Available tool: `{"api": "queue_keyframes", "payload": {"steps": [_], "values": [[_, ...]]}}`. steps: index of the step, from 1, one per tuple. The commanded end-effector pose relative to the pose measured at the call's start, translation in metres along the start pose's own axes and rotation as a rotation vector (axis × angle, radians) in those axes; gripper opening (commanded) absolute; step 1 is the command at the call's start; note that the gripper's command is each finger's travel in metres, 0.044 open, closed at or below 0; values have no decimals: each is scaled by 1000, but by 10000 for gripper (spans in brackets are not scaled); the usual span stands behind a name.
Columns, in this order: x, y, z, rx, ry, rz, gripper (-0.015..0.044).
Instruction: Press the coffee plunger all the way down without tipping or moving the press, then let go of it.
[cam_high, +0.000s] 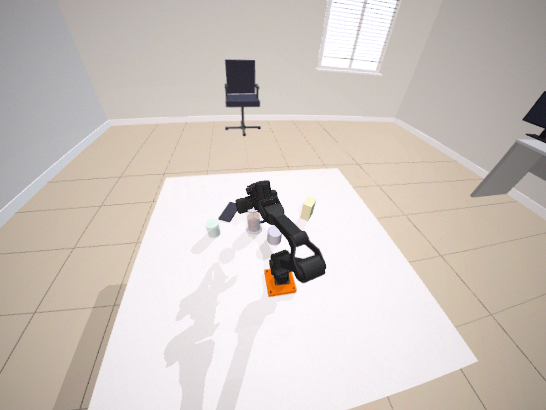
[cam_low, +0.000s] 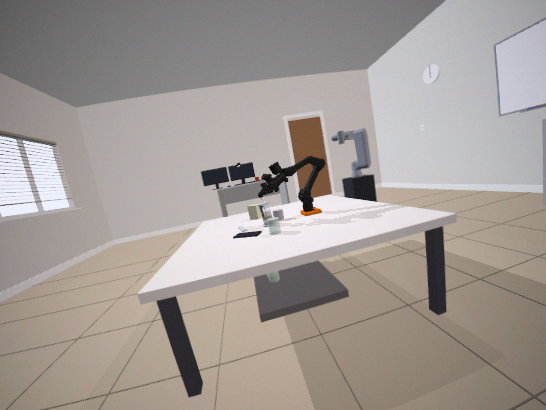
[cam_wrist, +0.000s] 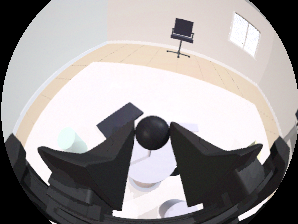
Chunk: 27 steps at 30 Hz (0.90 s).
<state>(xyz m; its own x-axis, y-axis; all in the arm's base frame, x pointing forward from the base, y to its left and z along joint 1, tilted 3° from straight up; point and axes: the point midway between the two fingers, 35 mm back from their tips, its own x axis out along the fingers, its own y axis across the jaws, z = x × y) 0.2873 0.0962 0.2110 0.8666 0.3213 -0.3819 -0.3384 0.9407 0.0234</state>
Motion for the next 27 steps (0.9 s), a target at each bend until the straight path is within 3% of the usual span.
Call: {"api": "queue_keyframes", "payload": {"steps": [1,27], "values": [[9,0,-22,10,73,0,130],[13,0,-18,10,72,0,130]]}}
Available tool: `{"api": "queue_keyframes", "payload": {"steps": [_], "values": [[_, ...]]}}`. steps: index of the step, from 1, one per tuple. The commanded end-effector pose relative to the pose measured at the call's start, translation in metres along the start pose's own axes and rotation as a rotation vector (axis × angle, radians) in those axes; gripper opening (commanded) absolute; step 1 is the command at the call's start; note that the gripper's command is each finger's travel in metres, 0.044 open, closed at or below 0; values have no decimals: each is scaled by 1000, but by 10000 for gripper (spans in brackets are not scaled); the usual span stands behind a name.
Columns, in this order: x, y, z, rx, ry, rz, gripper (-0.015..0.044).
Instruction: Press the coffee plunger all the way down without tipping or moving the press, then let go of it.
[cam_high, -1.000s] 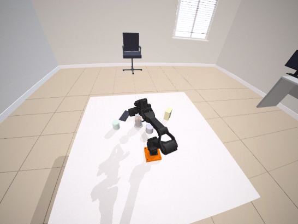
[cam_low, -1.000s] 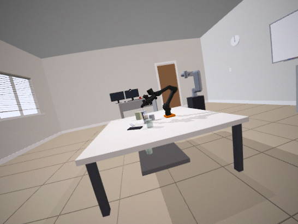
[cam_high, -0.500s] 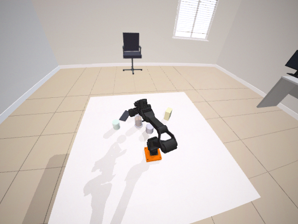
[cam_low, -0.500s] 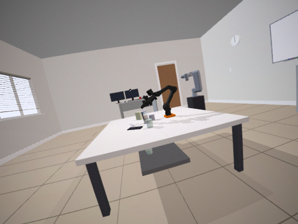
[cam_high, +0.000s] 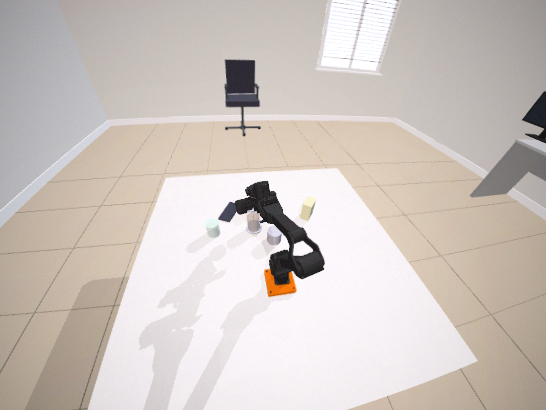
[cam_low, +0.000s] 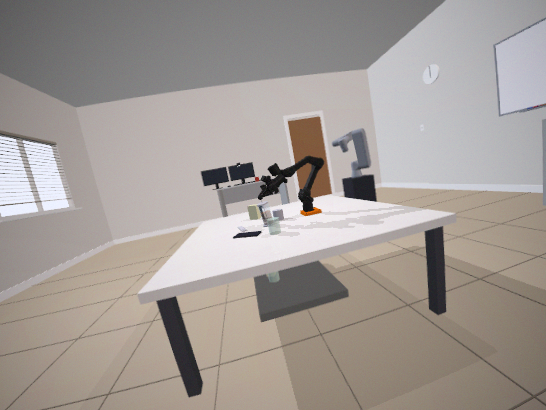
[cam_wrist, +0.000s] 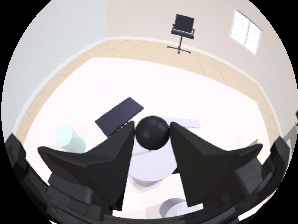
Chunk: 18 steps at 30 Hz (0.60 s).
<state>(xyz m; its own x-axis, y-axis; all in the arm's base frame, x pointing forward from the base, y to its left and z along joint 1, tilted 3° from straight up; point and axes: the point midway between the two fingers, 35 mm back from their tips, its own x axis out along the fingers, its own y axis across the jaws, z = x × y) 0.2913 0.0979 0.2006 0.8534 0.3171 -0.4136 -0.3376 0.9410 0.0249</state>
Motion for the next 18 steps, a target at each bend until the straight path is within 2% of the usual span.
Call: {"api": "queue_keyframes", "payload": {"steps": [1,18], "values": [[5,0,-10,9,38,1,130],[7,0,-9,9,38,1,130]]}}
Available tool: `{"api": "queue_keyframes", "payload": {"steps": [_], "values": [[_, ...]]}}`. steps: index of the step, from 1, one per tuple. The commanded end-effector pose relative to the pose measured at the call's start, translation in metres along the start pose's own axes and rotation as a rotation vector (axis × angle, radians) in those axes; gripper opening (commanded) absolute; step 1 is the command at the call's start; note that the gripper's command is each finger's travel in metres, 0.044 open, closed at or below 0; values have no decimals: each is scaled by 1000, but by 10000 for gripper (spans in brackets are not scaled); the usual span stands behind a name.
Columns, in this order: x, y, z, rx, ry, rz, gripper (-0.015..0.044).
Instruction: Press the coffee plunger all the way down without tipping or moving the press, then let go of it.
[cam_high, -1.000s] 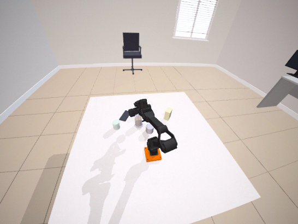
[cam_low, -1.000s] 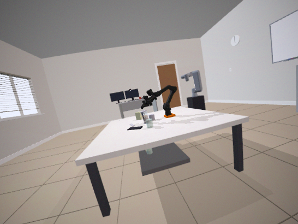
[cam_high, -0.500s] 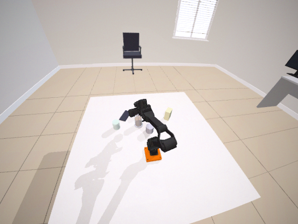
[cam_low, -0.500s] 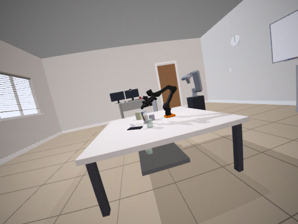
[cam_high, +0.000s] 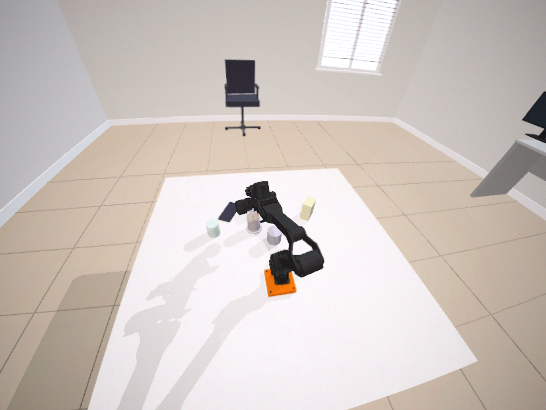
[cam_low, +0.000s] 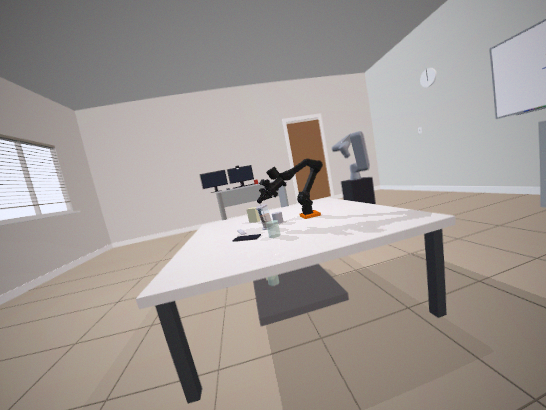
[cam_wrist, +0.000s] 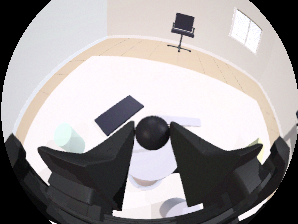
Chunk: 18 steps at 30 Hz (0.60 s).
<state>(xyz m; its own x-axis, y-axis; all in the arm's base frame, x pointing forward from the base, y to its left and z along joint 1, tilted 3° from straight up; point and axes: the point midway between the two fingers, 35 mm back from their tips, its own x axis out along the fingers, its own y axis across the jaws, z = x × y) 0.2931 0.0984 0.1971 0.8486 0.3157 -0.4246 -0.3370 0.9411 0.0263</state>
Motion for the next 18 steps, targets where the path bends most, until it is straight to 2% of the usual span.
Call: {"api": "queue_keyframes", "payload": {"steps": [1,18], "values": [[4,0,-6,7,25,1,130],[5,0,-5,7,25,1,130]]}}
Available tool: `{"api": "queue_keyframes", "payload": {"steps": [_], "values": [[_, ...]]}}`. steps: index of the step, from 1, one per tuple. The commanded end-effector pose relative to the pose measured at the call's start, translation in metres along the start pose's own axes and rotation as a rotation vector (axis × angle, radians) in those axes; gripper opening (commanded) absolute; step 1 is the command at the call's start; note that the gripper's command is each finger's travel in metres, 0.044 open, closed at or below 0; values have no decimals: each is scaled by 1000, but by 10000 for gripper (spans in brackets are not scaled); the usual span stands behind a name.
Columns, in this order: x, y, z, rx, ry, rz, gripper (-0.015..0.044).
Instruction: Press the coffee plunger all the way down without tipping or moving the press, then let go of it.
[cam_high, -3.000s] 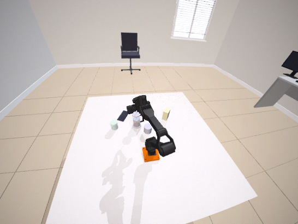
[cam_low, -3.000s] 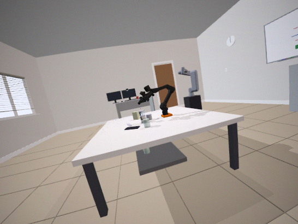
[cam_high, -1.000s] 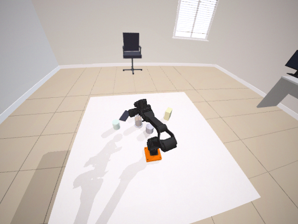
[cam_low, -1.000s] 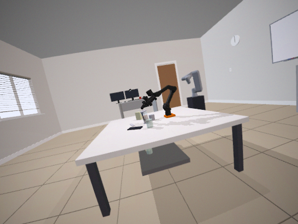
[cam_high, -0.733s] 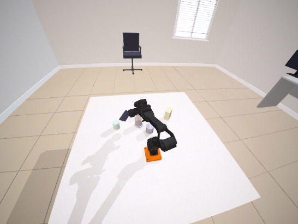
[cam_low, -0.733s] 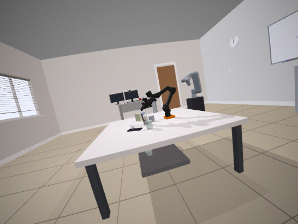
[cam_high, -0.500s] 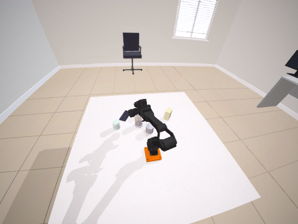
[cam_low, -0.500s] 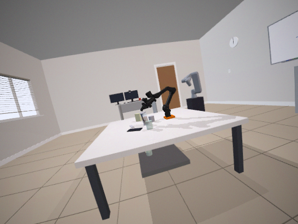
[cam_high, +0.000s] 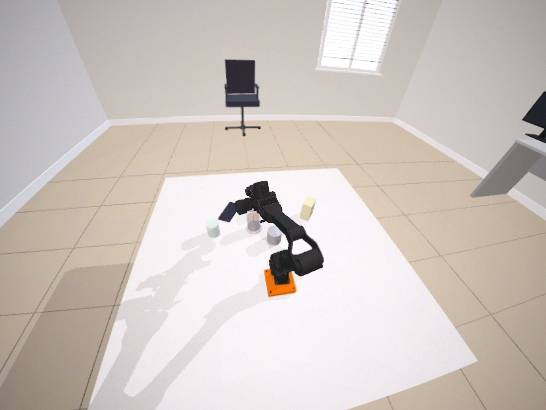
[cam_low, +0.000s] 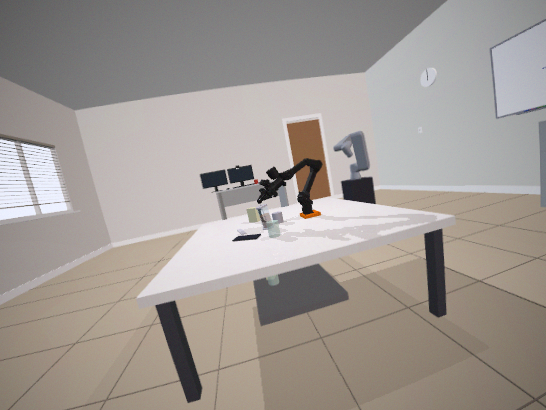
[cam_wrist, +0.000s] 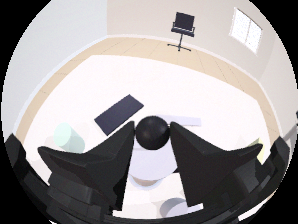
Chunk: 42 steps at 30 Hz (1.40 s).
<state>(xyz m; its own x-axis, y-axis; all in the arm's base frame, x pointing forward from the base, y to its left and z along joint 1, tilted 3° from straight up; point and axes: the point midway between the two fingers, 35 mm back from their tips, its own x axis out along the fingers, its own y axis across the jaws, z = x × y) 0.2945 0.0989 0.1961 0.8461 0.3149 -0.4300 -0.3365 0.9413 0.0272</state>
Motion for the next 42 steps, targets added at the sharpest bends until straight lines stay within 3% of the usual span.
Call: {"api": "queue_keyframes", "payload": {"steps": [1,11,23,29,36,42], "values": [[3,0,-4,6,19,1,130],[0,0,0,0,1,0,130],[0,0,0,0,1,0,440],[-7,0,9,1,4,0,440],[-64,-1,53,5,22,2,440],[-64,-1,50,5,22,2,440]]}}
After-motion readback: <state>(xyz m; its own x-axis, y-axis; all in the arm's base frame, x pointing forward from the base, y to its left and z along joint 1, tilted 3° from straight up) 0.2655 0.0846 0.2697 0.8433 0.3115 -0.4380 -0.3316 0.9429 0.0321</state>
